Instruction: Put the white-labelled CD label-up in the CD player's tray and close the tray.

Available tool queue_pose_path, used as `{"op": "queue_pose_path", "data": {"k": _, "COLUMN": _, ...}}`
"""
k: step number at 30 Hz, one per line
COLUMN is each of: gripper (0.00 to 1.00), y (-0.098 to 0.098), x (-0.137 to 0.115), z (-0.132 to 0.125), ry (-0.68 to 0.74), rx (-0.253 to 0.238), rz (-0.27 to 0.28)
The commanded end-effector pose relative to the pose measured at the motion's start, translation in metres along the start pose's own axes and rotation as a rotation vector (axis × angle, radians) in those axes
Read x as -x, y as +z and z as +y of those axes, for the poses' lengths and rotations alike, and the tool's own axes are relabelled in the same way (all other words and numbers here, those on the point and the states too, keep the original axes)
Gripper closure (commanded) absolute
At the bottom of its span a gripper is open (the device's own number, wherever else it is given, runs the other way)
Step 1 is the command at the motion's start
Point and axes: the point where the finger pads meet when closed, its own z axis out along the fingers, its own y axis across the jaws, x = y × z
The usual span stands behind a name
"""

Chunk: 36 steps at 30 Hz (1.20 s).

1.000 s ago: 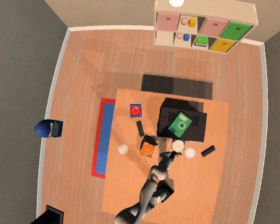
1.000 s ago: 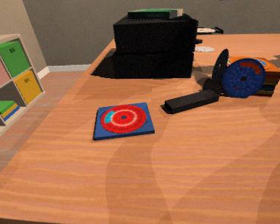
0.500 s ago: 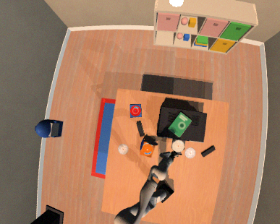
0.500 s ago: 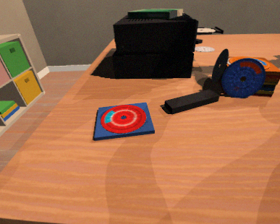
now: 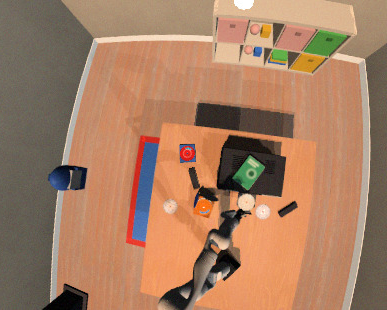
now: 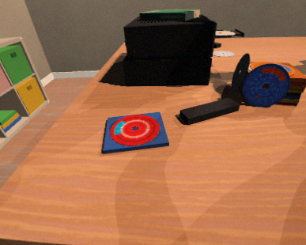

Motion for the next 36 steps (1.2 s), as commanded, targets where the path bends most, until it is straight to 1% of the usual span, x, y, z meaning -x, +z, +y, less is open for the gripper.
{"op": "queue_pose_path", "data": {"k": 1, "gripper": 0.90, "y": 0.000, "x": 0.000, "z": 0.001, "ry": 0.001, "rx": 0.001, "rz": 0.001}}
{"op": "queue_pose_path", "data": {"k": 9, "gripper": 0.90, "y": 0.001, "x": 0.002, "z": 0.000, "ry": 0.012, "rx": -0.006, "rz": 0.009}}
{"op": "queue_pose_path", "data": {"k": 17, "gripper": 0.90, "y": 0.005, "x": 0.011, "z": -0.001, "ry": 0.067, "rx": -0.034, "rz": 0.046}}
{"op": "queue_pose_path", "data": {"k": 19, "gripper": 0.90, "y": 0.005, "x": 0.011, "z": -0.001, "ry": 0.067, "rx": -0.034, "rz": 0.046}}
{"op": "queue_pose_path", "data": {"k": 26, "gripper": 0.90, "y": 0.013, "x": 0.025, "z": -0.002, "ry": 0.156, "rx": -0.081, "rz": 0.108}}
{"op": "queue_pose_path", "data": {"k": 34, "gripper": 0.90, "y": 0.025, "x": 0.048, "z": -0.004, "ry": 0.298, "rx": -0.155, "rz": 0.206}}
{"op": "queue_pose_path", "data": {"k": 36, "gripper": 0.90, "y": 0.025, "x": 0.048, "z": -0.004, "ry": 0.298, "rx": -0.155, "rz": 0.206}}
